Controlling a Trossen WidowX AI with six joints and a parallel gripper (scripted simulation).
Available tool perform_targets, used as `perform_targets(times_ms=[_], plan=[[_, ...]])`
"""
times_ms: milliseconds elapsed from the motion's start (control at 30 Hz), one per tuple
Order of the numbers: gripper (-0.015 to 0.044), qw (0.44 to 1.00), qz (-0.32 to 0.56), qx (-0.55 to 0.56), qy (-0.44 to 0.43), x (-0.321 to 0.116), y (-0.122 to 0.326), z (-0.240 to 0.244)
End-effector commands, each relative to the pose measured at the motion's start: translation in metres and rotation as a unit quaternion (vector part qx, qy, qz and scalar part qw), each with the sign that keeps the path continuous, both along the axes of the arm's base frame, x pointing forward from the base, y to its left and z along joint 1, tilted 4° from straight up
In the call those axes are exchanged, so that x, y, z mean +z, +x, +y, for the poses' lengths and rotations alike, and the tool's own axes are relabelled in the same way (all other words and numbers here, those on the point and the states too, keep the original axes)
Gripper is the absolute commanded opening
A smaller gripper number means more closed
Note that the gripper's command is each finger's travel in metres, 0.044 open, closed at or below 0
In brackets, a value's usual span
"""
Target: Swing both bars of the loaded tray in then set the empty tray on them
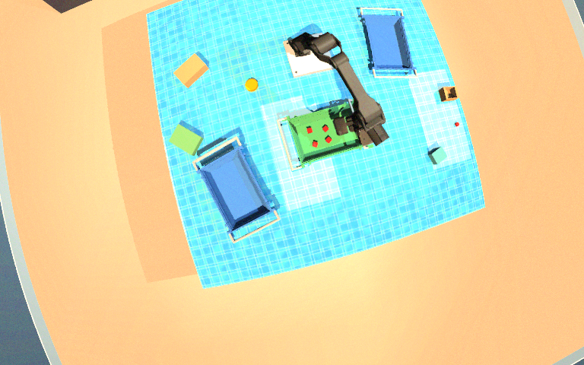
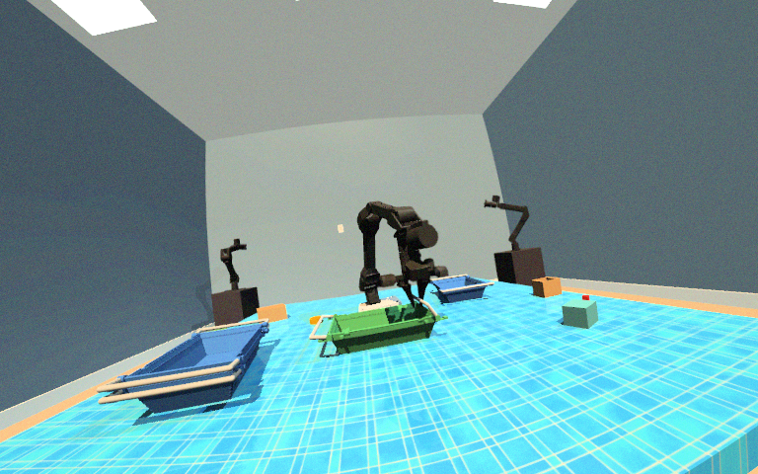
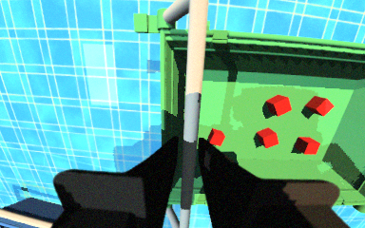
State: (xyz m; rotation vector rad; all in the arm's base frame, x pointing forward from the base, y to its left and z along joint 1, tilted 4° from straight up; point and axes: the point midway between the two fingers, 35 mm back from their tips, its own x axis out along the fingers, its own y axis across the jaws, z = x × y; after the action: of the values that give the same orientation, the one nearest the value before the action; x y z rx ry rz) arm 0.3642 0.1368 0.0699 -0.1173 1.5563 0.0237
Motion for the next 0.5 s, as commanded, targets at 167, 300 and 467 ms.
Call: perform_targets(times_ms=[167, 300, 467], plan=[[0.0086, 1.0, 0.002, 0.004, -0.003, -0.009, 0.0, -0.015], [0.0086, 1.0, 0.002, 0.004, -0.003, 0.008, 0.001, -0.013], [0.0086, 1.0, 0.002, 0.004, -0.003, 0.031, 0.001, -0.01]])
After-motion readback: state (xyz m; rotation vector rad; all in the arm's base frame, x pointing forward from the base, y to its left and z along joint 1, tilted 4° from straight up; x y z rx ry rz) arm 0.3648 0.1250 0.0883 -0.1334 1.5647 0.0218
